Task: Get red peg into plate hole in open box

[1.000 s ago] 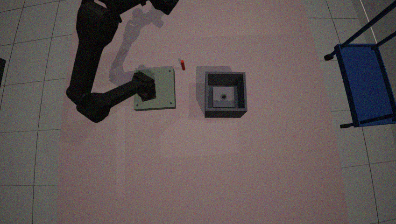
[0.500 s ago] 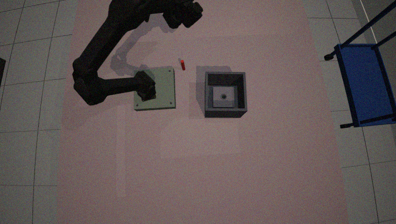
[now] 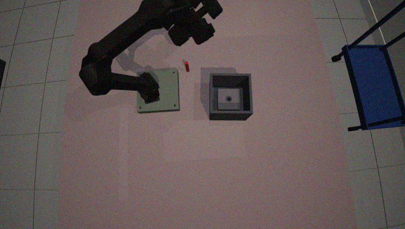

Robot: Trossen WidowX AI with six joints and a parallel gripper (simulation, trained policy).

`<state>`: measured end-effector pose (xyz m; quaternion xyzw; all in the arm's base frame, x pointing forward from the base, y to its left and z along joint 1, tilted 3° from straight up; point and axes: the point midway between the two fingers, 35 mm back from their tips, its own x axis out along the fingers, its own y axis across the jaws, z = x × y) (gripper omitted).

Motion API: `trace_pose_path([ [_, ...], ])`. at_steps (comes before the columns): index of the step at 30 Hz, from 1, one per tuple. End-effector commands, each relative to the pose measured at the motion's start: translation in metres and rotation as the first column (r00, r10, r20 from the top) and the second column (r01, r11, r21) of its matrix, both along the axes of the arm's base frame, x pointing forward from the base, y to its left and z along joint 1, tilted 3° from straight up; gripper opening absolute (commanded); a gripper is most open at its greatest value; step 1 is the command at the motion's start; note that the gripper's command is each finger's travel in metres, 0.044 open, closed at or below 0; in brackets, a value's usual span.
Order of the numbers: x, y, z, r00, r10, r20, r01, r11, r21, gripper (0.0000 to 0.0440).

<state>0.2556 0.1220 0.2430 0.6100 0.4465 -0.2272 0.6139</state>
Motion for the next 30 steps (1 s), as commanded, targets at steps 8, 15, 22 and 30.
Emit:
trace_pose_path([
  [8, -0.025, -0.007, -0.059, 0.963, 0.044, -0.264, -0.061, 0.996, -0.058, 0.044],
  [15, -0.045, -0.012, -0.092, 0.91, 0.055, -0.411, -0.099, 0.991, -0.087, 0.044],
  [22, -0.061, -0.018, -0.121, 0.855, 0.049, -0.516, -0.123, 0.986, -0.112, 0.044],
  [30, -0.072, -0.026, -0.151, 0.816, 0.023, -0.577, -0.122, 0.983, -0.134, 0.044],
])
